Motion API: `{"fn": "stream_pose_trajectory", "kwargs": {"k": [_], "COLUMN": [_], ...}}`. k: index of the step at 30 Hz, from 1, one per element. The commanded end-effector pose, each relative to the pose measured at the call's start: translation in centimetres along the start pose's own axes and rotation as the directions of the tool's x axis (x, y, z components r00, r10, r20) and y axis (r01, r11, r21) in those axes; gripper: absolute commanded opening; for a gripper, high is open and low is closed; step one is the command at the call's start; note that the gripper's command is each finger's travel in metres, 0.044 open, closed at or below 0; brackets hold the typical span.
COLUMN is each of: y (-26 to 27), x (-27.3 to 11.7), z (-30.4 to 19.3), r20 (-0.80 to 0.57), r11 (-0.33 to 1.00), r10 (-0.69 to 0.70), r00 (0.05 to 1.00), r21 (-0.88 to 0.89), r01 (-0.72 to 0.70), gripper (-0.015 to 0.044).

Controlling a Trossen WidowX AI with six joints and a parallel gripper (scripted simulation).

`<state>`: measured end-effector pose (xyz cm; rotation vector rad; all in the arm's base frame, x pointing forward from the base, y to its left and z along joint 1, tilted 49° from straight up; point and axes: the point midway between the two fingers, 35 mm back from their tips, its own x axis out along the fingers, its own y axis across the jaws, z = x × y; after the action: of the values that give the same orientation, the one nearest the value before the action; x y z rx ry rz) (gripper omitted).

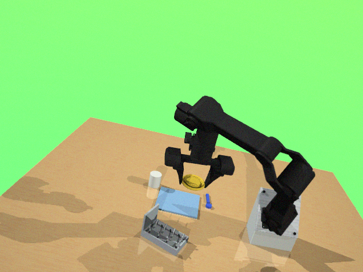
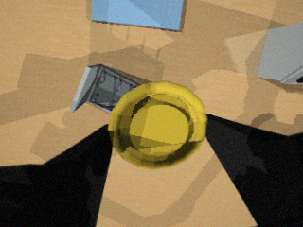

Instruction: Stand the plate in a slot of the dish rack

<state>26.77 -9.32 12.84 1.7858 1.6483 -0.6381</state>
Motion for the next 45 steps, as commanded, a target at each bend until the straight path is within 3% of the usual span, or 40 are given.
{"fn": "stream_pose_trajectory", "kwargs": {"k": [1, 15, 23, 34, 45], "y": [-0.7, -3.1, -3.2, -4.2, -4.4], "x": [0.1, 0.9, 1.2, 4.7, 7.4], "z": [-1.9, -6.5, -6.4, -4.7, -3.0], "r20": [0.002, 0.008, 0.021, 0.246, 0.472], "r11": [0.988, 0.837, 0.844, 0.932, 0.984], "r10": [0.006, 0.014, 0.004, -0.112, -0.126], "r00": [1.000, 1.000, 1.000, 0.963, 0.872], "r21": [0.153, 0.547, 0.536, 0.361, 0.172], "r01": [-0.006, -0.017, -0.015, 0.016, 0.050], "gripper": [0.0000, 0.0000, 0.0000, 0.0000, 0.0000]}}
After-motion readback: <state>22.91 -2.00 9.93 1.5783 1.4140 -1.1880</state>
